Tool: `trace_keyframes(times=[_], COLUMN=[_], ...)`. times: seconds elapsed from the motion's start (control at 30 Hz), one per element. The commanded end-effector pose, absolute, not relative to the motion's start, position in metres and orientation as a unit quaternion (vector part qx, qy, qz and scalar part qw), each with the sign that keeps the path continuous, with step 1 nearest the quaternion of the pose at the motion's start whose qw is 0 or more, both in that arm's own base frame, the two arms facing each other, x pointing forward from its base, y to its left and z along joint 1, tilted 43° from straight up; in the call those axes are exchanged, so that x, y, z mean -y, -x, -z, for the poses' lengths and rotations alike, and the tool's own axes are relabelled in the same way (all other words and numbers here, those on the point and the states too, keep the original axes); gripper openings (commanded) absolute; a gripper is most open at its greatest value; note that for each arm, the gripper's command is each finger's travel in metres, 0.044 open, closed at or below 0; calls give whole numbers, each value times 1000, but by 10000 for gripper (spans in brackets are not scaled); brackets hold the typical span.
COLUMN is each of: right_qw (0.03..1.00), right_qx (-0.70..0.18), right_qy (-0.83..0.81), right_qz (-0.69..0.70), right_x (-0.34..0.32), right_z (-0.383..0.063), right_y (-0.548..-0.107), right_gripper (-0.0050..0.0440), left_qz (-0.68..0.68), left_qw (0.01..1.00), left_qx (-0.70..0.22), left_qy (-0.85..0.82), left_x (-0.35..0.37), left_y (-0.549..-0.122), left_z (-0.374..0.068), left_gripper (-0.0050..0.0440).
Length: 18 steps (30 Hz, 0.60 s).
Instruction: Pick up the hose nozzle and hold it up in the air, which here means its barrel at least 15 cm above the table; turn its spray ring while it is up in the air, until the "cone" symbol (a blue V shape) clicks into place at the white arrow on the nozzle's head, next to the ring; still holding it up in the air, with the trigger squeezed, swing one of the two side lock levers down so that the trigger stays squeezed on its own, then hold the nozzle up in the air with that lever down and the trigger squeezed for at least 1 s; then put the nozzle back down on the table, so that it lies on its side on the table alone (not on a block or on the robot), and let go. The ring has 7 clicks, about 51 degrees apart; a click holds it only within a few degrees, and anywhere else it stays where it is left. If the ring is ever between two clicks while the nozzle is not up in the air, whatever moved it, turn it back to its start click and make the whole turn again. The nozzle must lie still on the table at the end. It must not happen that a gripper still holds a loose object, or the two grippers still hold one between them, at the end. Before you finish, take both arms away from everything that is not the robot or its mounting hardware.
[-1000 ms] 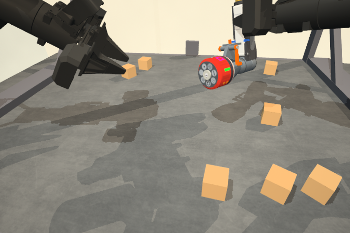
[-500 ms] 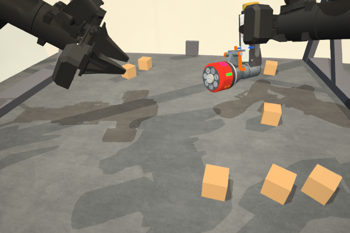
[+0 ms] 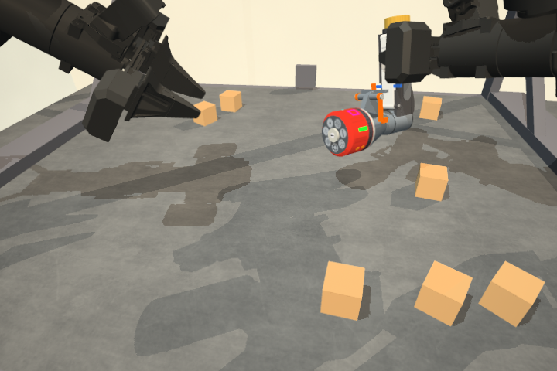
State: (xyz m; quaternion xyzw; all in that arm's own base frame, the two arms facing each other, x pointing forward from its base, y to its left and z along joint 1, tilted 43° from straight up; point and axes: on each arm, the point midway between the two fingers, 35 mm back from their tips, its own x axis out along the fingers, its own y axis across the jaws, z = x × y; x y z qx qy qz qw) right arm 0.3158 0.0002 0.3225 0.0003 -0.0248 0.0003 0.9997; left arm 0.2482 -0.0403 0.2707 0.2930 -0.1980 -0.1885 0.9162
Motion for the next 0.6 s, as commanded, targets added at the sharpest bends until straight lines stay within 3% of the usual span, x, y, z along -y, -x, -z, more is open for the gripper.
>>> trace_keyframes(times=[0.0, 0.57], right_qw=[999, 999], right_qx=[39, 39], right_qy=[1, 1], right_qz=[-1, -1], right_x=[0, 0], right_z=[-332, -332], right_y=[-312, -312], right_gripper=[179, 179], left_qz=[189, 189], left_qw=[912, 912], left_qx=[210, 210], left_qy=[-298, -297], left_x=[41, 37], left_y=[-247, -257], left_z=[-275, -264], left_gripper=[170, 170])
